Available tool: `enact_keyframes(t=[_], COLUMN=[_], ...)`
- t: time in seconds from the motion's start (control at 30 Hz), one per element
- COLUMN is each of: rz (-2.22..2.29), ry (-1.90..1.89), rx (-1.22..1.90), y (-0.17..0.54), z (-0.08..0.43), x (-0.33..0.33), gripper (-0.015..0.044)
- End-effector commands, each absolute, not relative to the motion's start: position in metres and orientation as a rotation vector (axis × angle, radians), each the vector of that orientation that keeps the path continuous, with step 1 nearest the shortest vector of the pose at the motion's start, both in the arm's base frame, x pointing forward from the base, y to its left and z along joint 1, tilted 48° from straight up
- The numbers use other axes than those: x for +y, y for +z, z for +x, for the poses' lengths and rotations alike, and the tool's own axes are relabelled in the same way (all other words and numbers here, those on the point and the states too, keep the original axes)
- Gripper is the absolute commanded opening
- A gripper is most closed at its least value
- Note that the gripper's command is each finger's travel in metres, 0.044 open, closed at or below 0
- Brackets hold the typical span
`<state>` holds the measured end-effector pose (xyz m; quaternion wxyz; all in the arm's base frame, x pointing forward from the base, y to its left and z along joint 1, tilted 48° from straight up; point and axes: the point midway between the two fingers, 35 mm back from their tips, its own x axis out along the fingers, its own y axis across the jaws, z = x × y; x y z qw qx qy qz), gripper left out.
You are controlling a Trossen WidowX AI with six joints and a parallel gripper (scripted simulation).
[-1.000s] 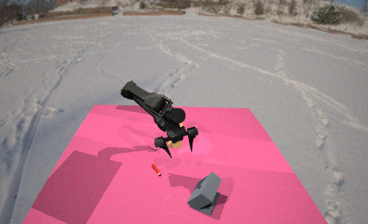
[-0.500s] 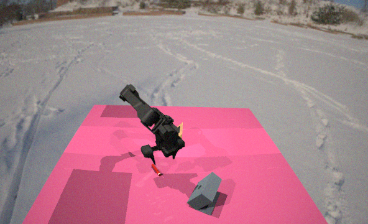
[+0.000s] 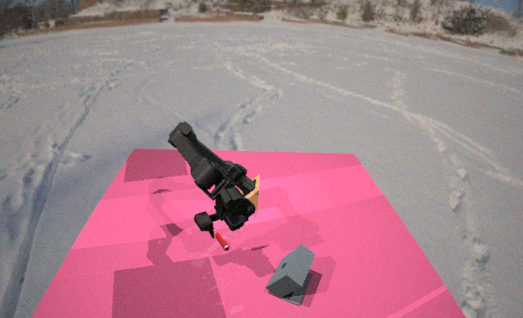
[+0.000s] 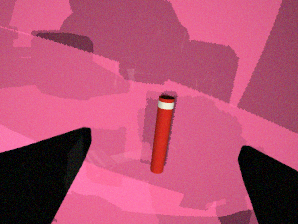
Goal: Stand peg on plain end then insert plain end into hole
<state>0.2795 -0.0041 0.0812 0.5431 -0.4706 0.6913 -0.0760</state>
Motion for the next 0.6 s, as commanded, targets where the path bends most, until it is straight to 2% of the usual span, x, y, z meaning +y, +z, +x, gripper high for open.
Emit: enact_keyframes(t=[0.0,0.57], rz=[-1.123,-1.121], ry=[-0.177,-0.174], rx=[1.647,1.648], y=[0.076,0.057], z=[0.279,0.280], x=[-0.009,-0.029], gripper=[0.0440,0.0440])
